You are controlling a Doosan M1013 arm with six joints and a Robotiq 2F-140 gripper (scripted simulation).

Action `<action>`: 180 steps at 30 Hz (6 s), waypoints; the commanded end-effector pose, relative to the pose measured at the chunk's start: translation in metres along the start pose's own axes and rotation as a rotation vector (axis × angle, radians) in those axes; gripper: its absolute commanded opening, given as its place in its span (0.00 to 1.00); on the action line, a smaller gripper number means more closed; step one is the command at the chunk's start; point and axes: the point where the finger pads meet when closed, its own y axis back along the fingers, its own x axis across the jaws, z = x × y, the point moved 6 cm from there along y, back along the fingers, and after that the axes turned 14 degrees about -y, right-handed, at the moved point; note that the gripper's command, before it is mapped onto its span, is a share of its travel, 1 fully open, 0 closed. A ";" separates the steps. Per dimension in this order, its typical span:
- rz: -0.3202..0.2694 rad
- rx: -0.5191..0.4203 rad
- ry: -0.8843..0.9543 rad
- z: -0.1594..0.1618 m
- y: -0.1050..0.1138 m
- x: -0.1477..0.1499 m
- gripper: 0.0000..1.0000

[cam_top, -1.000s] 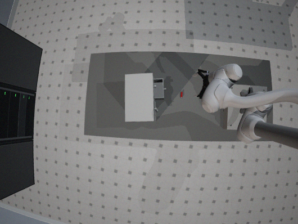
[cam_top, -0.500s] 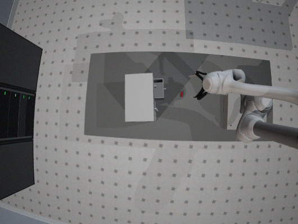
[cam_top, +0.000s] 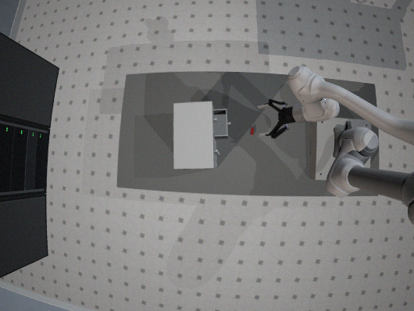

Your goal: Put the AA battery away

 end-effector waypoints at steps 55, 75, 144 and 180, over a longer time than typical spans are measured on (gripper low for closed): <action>-0.100 0.407 0.017 0.025 -0.046 0.004 0.00; -0.100 0.407 0.017 0.003 -0.091 -0.002 0.00; -0.100 0.407 0.017 -0.014 -0.114 -0.006 0.00; -0.100 0.407 0.017 -0.051 -0.154 -0.016 0.00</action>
